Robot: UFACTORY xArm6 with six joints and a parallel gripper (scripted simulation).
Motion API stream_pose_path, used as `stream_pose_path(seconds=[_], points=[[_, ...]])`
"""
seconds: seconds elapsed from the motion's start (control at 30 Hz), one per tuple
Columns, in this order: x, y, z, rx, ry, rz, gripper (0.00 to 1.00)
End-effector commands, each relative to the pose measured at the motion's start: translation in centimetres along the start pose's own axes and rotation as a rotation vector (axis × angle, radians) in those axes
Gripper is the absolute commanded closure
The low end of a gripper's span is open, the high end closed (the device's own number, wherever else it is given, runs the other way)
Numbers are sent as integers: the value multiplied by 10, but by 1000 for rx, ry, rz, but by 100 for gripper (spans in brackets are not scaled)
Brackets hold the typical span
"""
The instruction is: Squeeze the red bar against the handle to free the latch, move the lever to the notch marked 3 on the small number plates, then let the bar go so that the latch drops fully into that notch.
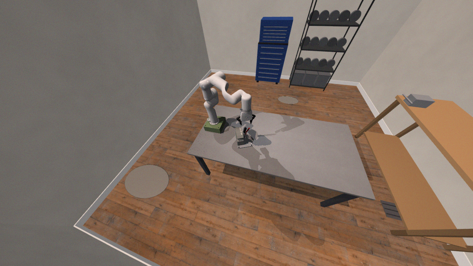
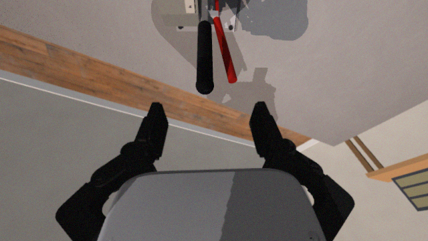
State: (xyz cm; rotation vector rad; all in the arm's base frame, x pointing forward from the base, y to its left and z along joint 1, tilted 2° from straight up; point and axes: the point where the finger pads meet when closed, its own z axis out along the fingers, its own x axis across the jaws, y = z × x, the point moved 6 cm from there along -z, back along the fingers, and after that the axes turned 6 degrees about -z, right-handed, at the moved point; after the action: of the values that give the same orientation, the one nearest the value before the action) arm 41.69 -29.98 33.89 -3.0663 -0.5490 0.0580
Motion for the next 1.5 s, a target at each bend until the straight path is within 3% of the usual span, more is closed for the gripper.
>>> stream_pose_path(seconds=[0.0, 1.47], points=[[0, 0, -2, -4, 3, 0, 1], [1, 1, 15, -3, 2, 0, 1]])
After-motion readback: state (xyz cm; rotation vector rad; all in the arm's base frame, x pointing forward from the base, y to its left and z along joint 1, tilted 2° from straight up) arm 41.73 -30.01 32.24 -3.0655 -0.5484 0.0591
